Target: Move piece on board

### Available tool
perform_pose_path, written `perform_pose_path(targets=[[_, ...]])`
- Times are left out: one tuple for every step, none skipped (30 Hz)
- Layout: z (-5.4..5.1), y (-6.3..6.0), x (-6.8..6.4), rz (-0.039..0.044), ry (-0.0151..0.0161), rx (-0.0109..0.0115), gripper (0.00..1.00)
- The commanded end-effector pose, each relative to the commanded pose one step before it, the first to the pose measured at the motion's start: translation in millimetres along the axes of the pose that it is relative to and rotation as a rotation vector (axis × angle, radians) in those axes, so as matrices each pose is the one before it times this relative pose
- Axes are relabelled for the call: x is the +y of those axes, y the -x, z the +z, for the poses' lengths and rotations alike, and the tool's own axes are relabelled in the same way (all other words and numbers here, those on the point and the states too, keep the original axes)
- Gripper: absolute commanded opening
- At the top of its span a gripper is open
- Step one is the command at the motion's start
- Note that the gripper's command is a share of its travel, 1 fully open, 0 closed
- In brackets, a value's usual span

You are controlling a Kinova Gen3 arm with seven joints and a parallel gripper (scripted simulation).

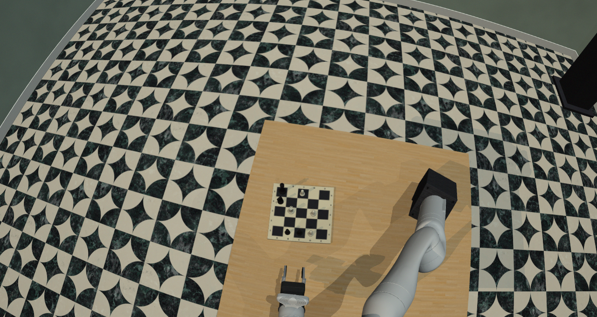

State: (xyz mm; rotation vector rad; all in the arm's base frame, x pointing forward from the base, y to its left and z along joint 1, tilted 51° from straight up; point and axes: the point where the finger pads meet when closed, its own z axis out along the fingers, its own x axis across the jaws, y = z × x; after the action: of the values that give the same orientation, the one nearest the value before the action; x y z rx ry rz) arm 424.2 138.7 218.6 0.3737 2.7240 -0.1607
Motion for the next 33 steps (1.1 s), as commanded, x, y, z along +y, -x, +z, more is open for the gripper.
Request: perform_pose_path(targets=[[-1.47,-0.39,5.11,-0.02537,0.00393,-0.00128,1.00],[0.00,0.00,0.00,0.00000,0.00000,0.00000,1.00],[0.00,0.00,0.00,0.00000,0.00000,0.00000,1.00],[-0.44,0.06,1.10,-0.00851,0.00079,-0.00073,1.00],[-0.37,0.06,0.90,-0.00699,0.00065,-0.00060,1.00],[-0.29,0.05,0.72,-0.00559,0.00051,-0.00049,1.00],[-0.23,0.04,0.56,-0.00431,0.00040,-0.00038,1.00],[-0.17,0.03,0.41,-0.00316,0.00029,-0.00028,1.00],[-0.11,0.02,0.28,-0.00217,0.00020,-0.00019,1.00],[-0.07,0.01,0.17,-0.00135,0.00012,-0.00012,1.00],[-0.04,0.01,0.09,-0.00071,0.00007,-0.00006,1.00],[-0.01,0.00,0.03,-0.00027,0.00002,-0.00002,1.00],[0.00,0.00,0.01,-0.00004,0.00000,0.00000,1.00],[0.00,0.00,0.00,0.00000,0.00000,0.00000,1.00],[0.00,0.00,0.00,0.00000,0.00000,0.00000,1.00],[0.00,0.00,0.00,0.00000,0.00000,0.00000,1.00],[0.00,0.00,0.00,0.00000,0.00000,0.00000,1.00],[0.00,0.00,0.00,0.00000,0.00000,0.00000,1.00],[0.00,0.00,0.00,0.00000,0.00000,0.00000,1.00],[0.00,0.00,0.00,0.00000,0.00000,0.00000,1.00],[0.00,0.00,0.00,0.00000,0.00000,0.00000,1.00],[0.00,0.00,0.00,0.00000,0.00000,0.00000,1.00],[0.00,0.00,0.00,0.00000,0.00000,0.00000,1.00],[0.00,0.00,0.00,0.00000,0.00000,0.00000,1.00],[0.00,0.00,0.00,0.00000,0.00000,0.00000,1.00],[0.00,0.00,0.00,0.00000,0.00000,0.00000,1.00],[0.00,0.00,0.00,0.00000,0.00000,0.00000,1.00],[0.00,0.00,0.00,0.00000,0.00000,0.00000,1.00],[0.00,0.00,0.00,0.00000,0.00000,0.00000,1.00],[0.00,0.00,0.00,0.00000,0.00000,0.00000,1.00],[0.00,0.00,0.00,0.00000,0.00000,0.00000,1.00],[0.00,0.00,0.00,0.00000,0.00000,0.00000,1.00],[0.00,0.00,0.00,0.00000,0.00000,0.00000,1.00]])
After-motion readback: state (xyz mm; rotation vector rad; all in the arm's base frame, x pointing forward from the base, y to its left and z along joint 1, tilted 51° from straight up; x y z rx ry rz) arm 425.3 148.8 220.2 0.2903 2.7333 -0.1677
